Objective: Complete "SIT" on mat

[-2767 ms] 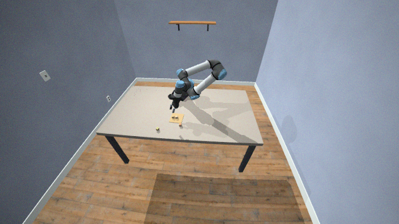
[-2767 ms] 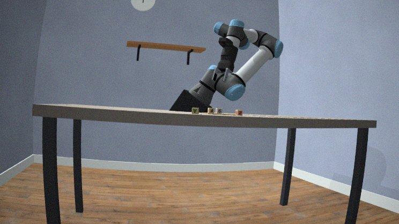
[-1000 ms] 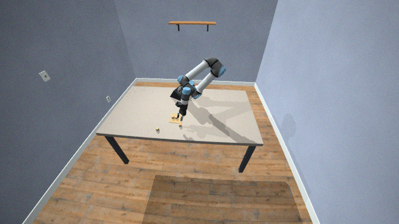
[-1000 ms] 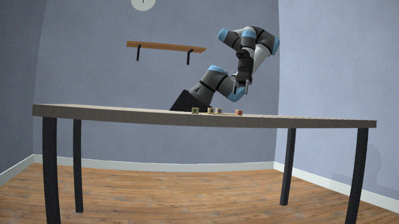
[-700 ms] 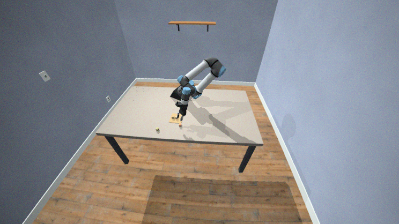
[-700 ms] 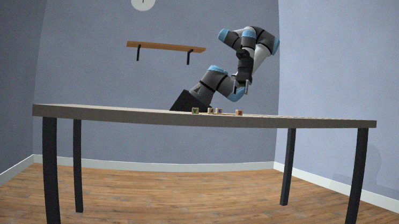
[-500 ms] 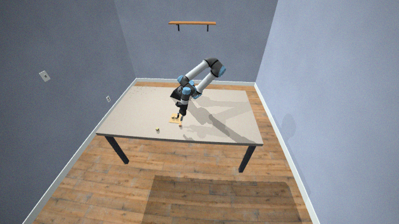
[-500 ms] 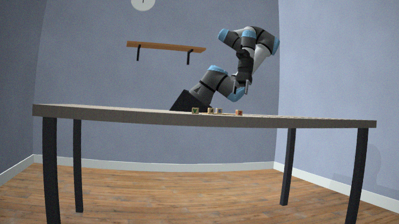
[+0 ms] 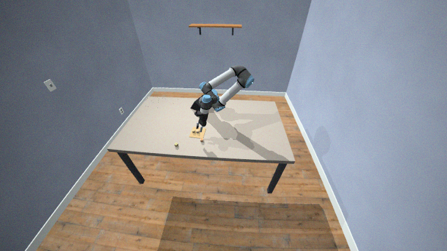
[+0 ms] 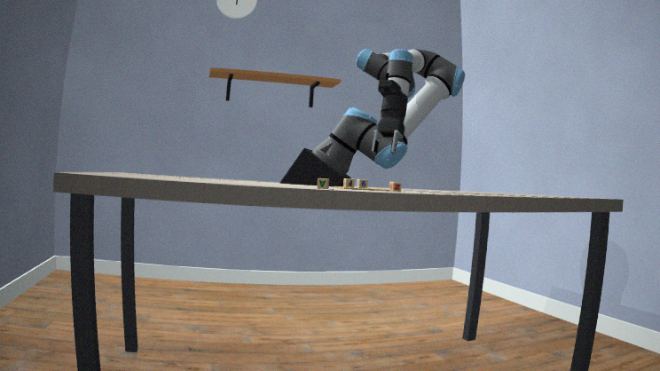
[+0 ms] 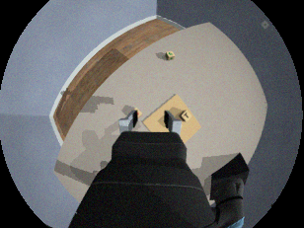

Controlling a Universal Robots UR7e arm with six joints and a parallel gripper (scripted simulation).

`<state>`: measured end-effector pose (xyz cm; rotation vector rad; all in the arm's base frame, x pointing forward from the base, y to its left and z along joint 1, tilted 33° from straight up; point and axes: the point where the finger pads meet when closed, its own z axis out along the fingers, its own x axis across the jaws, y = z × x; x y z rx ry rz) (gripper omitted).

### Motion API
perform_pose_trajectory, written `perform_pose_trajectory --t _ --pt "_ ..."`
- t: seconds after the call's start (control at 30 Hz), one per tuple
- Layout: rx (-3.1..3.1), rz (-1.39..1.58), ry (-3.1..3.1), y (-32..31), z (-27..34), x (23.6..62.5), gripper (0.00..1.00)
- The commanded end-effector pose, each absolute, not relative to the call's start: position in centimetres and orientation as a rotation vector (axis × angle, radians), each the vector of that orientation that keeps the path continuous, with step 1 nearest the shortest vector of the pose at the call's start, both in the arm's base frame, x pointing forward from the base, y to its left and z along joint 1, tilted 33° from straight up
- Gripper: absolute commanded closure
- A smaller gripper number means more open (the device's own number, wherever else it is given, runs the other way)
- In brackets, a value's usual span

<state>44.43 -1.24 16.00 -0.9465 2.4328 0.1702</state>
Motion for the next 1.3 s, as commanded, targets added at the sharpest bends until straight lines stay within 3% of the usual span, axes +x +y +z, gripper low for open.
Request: perform_pose_trajectory --t 0.0,0.23,1.27 --pt "-0.946 0.171 2.435 -3.0 14.1 40.9 0.00" --pt "-0.943 0.173 2.430 -3.9 12.4 38.4 0.00" --pt "-0.943 0.173 2.429 -3.9 12.4 38.3 0.00"
